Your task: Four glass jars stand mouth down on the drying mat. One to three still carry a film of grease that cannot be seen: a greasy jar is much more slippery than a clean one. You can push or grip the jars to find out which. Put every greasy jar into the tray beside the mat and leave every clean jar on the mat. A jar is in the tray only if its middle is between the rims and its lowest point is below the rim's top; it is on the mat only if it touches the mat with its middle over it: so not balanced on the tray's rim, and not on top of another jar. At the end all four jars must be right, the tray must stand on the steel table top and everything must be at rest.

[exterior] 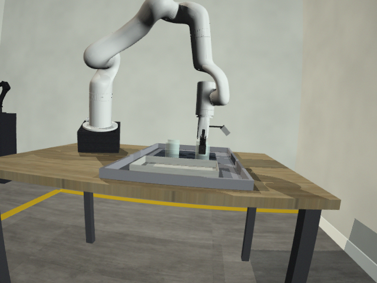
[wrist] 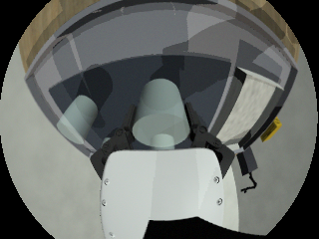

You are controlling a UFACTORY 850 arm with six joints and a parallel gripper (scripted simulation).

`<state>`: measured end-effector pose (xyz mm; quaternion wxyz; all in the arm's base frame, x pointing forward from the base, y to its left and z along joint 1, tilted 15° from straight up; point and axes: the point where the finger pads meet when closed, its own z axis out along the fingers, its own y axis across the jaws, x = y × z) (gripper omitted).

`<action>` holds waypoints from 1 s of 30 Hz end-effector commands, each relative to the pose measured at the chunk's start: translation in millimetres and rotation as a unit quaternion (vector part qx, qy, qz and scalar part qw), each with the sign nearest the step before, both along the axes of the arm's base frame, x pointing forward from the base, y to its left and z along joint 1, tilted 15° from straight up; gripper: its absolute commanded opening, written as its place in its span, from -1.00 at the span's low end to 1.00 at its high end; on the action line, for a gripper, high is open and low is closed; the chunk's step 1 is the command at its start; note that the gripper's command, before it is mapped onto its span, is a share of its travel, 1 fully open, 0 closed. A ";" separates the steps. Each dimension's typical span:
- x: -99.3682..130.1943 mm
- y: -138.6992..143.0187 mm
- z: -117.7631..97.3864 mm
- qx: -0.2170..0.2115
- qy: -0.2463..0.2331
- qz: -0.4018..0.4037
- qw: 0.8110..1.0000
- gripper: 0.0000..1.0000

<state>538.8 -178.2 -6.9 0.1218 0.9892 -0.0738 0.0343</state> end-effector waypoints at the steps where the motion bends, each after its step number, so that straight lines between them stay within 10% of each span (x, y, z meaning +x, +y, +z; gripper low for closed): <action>1: 0.9 -0.1 0.8 0.000 -0.001 0.000 1.000 0.55; 30: 0.9 -0.1 0.8 0.000 -0.001 0.000 1.000 0.43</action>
